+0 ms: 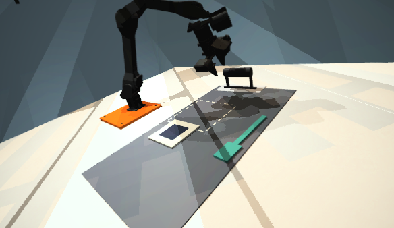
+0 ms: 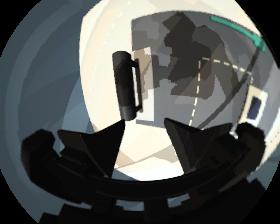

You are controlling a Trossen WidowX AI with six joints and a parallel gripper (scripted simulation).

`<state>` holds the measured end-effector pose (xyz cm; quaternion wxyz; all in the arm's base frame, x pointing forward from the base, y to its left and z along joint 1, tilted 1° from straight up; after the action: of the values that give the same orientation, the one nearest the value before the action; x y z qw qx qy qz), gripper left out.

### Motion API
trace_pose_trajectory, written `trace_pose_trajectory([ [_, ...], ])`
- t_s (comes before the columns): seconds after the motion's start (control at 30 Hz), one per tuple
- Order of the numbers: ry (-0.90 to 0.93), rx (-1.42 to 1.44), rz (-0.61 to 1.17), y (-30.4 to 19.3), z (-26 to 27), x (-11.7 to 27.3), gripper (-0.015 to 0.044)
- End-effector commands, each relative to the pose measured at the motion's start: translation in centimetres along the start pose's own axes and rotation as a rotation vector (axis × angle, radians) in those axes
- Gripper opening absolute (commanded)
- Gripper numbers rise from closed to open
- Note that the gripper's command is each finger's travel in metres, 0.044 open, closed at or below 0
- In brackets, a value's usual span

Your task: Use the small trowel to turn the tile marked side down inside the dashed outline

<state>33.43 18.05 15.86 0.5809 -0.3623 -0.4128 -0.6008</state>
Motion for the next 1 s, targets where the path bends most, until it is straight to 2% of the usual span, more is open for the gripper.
trace_pose_trajectory([
  [0.0,0.135,0.001,-0.009,1.0,-0.4,-1.3,0.03],
  [0.37,0.466,0.048,-0.082,3.1,-1.4,-2.2,0.03],
  [0.97,0.471,0.05,-0.084,3.3,-0.7,-3.7,0.03],
])
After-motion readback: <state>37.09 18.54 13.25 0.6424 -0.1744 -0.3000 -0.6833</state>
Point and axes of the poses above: the point midway between the two fingers, 35 mm back from their tips, its own x axis back along the fingers, its own z axis across the jaws, y = z × x, the point moved 3 cm from there along x, back along the fingers, and after that the axes turned 10 degrees about x, right-handed, at the moved point
